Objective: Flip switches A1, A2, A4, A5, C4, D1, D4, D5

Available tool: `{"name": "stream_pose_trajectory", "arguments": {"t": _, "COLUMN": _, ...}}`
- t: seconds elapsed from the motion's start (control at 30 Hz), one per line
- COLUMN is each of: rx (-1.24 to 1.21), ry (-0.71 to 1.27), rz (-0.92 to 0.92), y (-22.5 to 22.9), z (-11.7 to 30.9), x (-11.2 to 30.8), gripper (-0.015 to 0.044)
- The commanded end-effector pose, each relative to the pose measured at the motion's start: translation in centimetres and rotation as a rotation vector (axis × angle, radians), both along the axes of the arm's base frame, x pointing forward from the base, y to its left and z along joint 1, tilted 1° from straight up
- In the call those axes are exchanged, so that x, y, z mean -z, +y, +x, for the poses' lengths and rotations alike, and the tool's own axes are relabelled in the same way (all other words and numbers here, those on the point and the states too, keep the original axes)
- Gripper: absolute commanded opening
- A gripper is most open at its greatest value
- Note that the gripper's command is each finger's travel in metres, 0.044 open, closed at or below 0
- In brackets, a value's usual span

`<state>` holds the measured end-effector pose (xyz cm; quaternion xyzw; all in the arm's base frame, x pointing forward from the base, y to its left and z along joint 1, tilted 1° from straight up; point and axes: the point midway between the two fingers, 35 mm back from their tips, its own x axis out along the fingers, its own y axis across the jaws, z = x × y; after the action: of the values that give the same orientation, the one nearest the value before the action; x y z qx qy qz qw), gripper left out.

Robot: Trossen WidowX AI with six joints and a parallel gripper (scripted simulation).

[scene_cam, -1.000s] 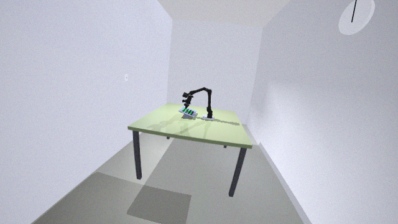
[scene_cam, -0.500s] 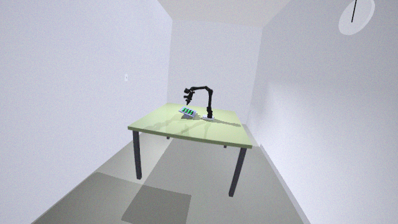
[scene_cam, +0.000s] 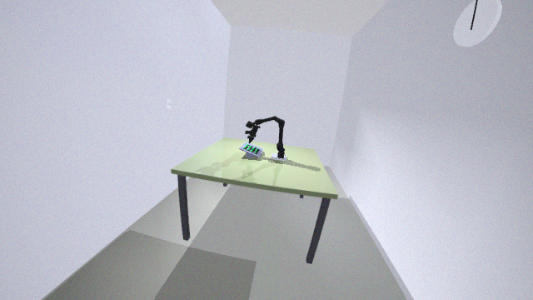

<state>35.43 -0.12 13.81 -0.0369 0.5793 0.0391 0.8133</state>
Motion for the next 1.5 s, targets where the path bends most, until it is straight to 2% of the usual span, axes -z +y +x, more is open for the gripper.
{"name": "stream_pose_trajectory", "arguments": {"t": 0.0, "rx": -0.006, "ry": 0.009, "rz": 0.005, "y": 0.1, "z": -0.1, "x": 0.8, "gripper": 0.0000}}
{"name": "stream_pose_trajectory", "arguments": {"t": 0.37, "rx": -0.006, "ry": 0.009, "rz": 0.005, "y": 0.1, "z": 0.4, "x": 2.0, "gripper": 0.0000}}
{"name": "stream_pose_trajectory", "arguments": {"t": 1.47, "rx": -0.006, "ry": 0.009, "rz": 0.005, "y": 0.1, "z": 0.4, "x": 2.1, "gripper": 0.0000}}
